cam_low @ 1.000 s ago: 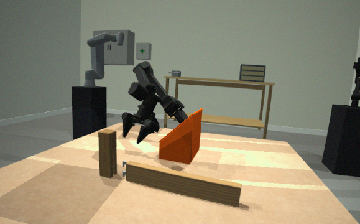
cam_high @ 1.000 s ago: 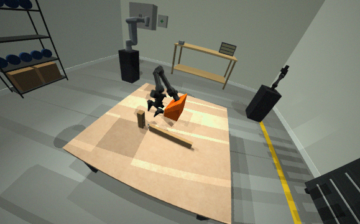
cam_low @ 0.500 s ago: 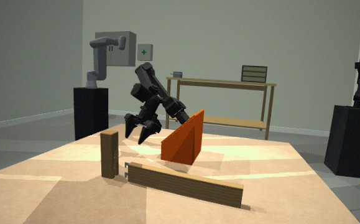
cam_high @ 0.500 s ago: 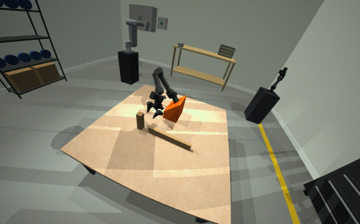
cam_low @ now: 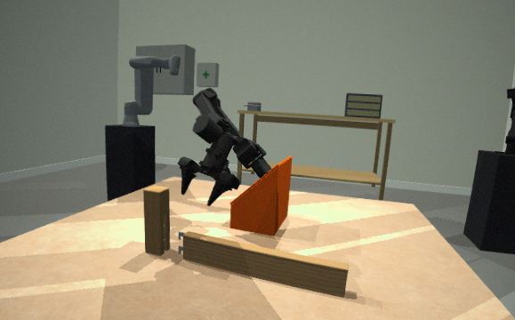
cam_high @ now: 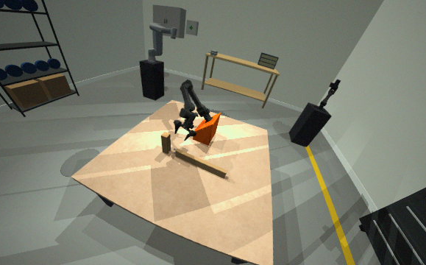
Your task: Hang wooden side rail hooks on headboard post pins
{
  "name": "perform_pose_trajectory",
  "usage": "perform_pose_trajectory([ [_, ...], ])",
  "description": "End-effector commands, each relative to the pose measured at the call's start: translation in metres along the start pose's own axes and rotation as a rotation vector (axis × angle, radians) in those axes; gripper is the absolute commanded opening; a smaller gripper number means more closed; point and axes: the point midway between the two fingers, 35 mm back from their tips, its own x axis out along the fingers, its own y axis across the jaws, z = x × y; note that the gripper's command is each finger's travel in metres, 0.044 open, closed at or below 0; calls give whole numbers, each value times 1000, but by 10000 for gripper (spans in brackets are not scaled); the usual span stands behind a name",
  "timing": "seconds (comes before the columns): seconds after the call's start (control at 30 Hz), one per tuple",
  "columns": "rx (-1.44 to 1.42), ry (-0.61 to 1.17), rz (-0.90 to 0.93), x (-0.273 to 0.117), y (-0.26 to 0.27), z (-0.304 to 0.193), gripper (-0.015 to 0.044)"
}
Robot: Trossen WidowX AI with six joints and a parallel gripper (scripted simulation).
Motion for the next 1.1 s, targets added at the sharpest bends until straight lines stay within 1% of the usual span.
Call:
perform_pose_trajectory([
  [0.0, -186, -5, -3, 0, 0, -7, 440],
  [0.93, -1735, -33, -114, 3, -8, -30, 440],
  [1.07, -2101, -13, -146, 1, -8, -37, 440],
])
